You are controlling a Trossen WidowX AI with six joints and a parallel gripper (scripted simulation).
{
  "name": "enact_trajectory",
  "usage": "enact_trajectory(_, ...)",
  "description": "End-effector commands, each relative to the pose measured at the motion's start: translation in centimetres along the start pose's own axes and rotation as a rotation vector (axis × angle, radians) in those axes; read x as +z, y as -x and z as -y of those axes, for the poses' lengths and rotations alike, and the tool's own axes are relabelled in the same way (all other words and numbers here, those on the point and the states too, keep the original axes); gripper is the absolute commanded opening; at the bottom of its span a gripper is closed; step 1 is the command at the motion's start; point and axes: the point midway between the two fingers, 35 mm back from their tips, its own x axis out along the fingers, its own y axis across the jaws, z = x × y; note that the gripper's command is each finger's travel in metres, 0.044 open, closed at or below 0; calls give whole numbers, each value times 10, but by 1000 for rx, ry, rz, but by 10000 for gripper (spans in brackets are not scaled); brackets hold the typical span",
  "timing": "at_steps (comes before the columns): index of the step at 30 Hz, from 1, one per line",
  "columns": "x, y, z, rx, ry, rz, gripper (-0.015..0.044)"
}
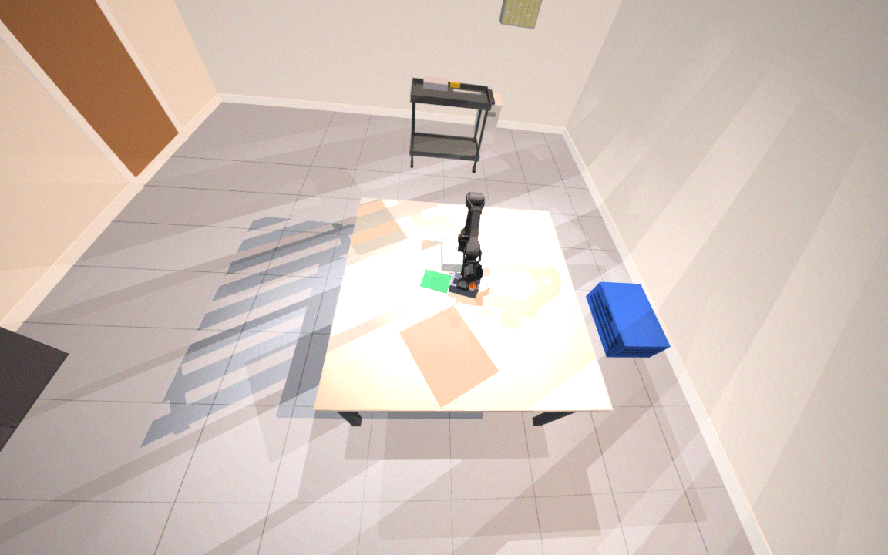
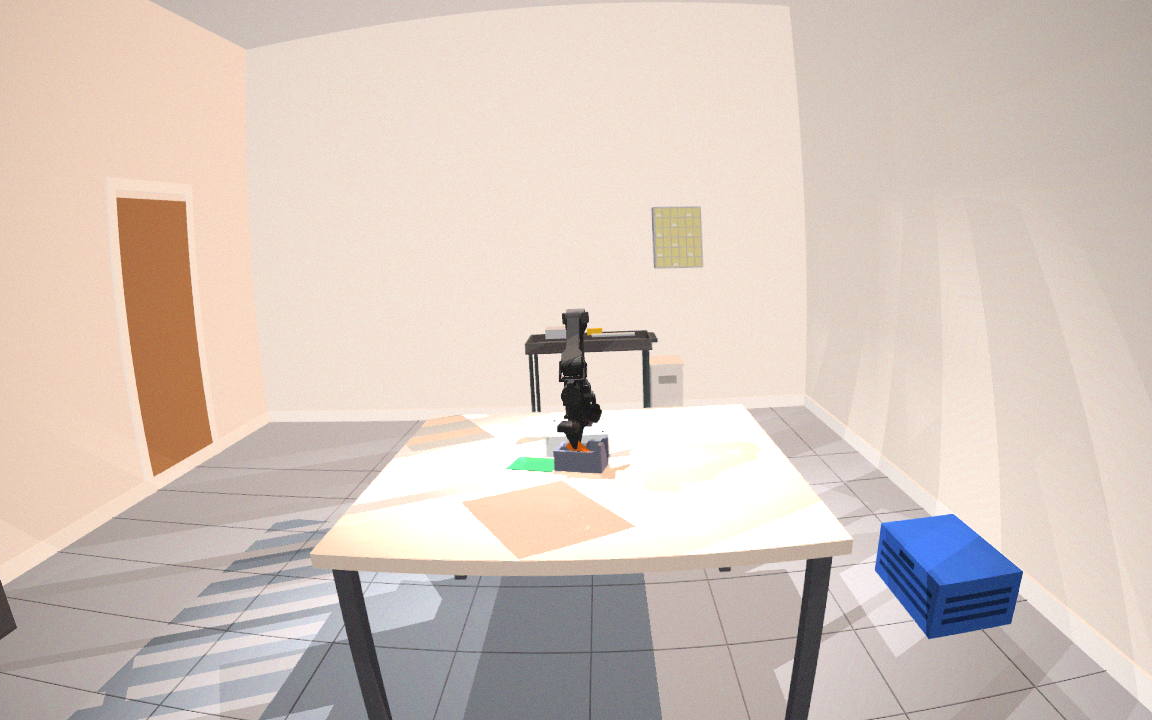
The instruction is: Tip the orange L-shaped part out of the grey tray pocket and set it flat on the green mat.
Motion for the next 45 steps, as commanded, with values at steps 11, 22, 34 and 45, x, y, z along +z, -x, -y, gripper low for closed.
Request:
enact_trajectory(11,0,12,0,4,2,-4,0)
enact_trajectory(22,-1,29,-1,7,4,-7,0)
enact_trajectory(34,-1,48,-1,8,4,-7,0)
enact_trajectory(45,-1,65,-1,8,4,-7,0)
